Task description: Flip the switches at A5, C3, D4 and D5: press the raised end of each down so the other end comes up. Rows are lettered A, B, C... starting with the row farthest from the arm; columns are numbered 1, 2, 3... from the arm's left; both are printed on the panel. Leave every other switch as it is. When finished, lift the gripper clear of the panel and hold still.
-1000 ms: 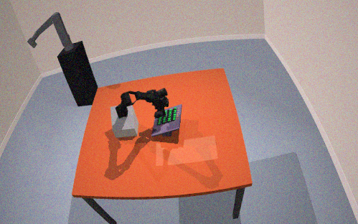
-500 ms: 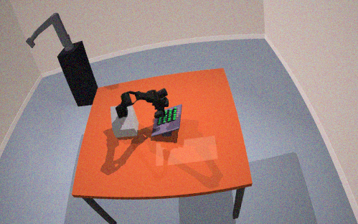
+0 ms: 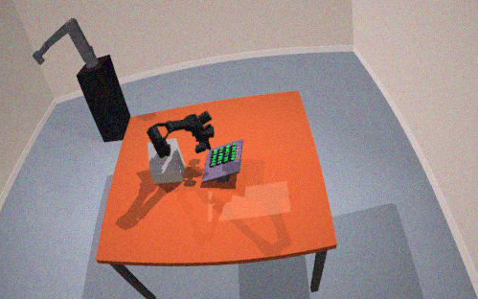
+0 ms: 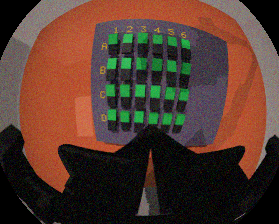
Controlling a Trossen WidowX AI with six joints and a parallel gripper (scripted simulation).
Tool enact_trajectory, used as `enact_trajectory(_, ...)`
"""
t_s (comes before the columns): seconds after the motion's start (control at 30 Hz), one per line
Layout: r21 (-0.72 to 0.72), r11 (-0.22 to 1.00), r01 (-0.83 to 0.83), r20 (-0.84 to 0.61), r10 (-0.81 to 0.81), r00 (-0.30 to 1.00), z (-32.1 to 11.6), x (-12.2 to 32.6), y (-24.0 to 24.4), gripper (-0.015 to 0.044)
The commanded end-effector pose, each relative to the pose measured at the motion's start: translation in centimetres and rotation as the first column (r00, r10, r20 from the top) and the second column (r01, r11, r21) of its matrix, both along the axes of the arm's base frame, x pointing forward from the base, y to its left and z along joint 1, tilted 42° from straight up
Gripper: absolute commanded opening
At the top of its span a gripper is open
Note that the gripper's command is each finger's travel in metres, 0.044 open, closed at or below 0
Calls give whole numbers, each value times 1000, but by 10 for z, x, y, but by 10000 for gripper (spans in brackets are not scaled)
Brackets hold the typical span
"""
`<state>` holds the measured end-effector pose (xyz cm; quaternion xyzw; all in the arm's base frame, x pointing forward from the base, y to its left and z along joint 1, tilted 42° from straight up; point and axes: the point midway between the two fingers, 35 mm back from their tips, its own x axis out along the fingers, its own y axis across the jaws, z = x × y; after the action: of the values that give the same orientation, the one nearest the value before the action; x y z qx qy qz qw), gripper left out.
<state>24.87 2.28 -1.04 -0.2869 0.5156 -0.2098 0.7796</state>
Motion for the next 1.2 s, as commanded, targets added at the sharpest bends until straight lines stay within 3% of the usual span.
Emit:
enact_trajectory(0.0, 1, 1000, 3, 8, -3, 1000, 1, -13, -8, 0)
enact_trajectory(0.23, 0, 1000, 21, -10, -21, 1000, -22, 2, -31, 0)
enact_trajectory(1.17, -1, 1000, 21, -10, -21, 1000, -38, 11, -46, 0)
